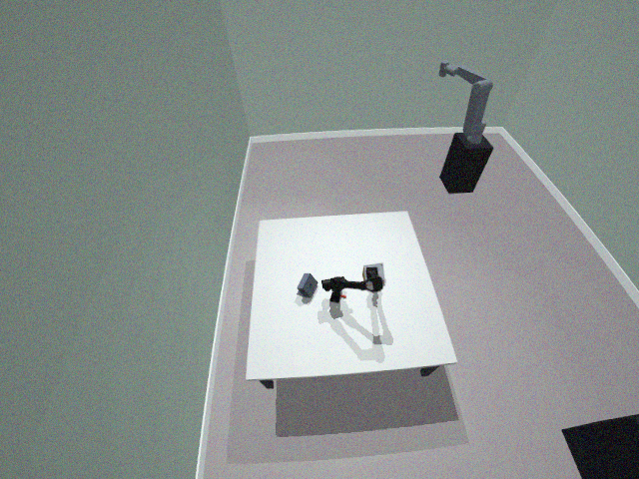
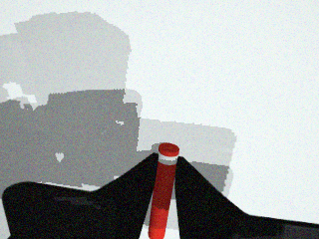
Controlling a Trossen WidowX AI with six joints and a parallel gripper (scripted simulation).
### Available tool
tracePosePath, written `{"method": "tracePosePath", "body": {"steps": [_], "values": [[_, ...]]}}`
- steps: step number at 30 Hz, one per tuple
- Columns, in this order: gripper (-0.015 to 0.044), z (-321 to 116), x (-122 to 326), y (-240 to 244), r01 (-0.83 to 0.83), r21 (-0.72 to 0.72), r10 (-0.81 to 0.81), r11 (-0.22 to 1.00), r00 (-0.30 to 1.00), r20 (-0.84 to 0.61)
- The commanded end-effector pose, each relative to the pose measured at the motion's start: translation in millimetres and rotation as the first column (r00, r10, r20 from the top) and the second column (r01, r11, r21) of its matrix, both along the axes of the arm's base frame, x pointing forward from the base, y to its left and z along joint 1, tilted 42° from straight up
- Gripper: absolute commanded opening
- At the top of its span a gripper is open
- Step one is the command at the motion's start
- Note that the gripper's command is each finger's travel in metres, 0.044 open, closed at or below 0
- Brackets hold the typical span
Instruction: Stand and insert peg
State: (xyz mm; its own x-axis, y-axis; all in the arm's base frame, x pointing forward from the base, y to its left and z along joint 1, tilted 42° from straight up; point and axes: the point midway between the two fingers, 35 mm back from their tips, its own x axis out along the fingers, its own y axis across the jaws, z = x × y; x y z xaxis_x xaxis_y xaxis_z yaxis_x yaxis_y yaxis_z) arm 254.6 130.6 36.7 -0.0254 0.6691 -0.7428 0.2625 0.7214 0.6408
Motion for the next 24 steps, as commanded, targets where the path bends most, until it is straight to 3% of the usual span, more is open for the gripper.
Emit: {"method": "tracePosePath", "body": {"steps": [1, 24], "values": [[0.0050, 0, -4, -2, 0.022, -0.013, -0.022, 1.000, 1.000, 0.014], [0.0050, 13, -12, -9, 0.164, -0.056, -0.152, 0.985, 0.973, 0.174]]}}
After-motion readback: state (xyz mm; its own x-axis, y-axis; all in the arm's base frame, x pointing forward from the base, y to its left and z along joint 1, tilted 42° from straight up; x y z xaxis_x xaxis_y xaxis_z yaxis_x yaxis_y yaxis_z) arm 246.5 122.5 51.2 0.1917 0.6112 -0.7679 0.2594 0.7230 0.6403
